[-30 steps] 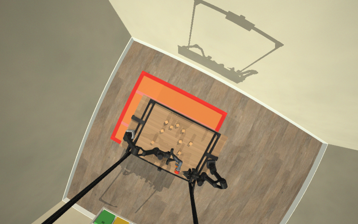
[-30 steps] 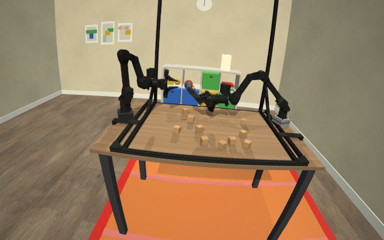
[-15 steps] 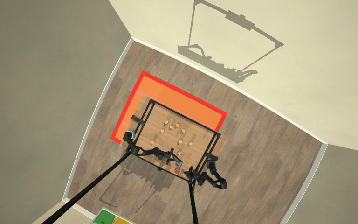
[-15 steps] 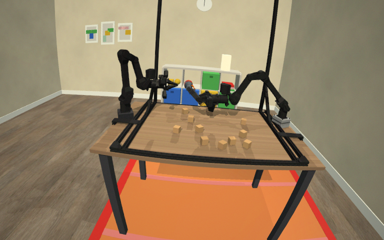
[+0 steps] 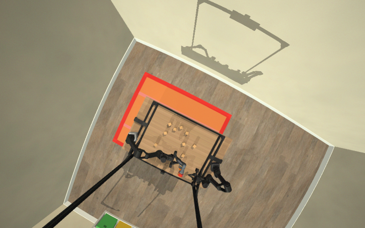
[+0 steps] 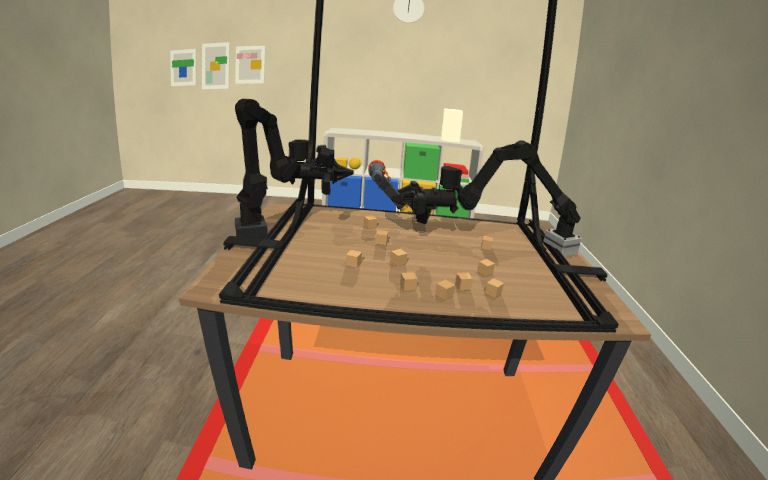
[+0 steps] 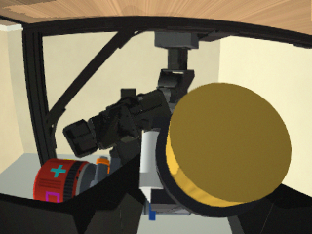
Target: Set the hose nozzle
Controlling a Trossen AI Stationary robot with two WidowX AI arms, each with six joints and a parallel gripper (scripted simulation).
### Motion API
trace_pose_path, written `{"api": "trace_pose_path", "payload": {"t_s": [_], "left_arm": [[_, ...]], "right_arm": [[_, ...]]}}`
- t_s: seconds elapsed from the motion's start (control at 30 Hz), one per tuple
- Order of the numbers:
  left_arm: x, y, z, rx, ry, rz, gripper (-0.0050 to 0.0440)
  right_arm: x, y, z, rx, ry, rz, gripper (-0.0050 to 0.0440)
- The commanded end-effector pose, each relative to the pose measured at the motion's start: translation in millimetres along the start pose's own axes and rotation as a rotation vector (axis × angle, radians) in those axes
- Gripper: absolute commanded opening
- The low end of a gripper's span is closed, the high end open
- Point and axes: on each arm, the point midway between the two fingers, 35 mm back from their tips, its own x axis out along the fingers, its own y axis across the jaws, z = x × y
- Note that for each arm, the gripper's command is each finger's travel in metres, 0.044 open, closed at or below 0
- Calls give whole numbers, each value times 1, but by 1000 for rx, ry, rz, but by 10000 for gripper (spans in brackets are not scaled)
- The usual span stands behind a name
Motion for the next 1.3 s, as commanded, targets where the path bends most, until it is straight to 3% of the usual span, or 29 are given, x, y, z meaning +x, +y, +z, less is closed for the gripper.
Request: {"api": "trace_pose_path", "payload": {"t_s": [0.0, 0.07, 0.57, 0.63, 1.13, 1.2, 1.27], "left_arm": [[1, 1, -6, -2, 20, 1, 0], [1, 1, -6, -2, 20, 1, 0], [1, 1, -6, -2, 20, 1, 0], [1, 1, -6, -2, 20, 1, 0], [1, 1, -6, -2, 20, 1, 0], [1, 1, -6, -2, 20, 1, 0], [1, 1, -6, -2, 20, 1, 0]], "right_arm": [[-3, -4, -1, -218, 0, 0, 0], [-3, -4, -1, -218, 0, 0, 0], [-11, -13, -4, -973, -1, 0, 0], [-11, -13, -4, -973, -1, 0, 0], [-20, -22, -6, -1721, -1, -1, 0], [-20, -22, -6, -1721, -1, -1, 0], [-21, -23, -7, -1840, -1, -2, 0]]}}
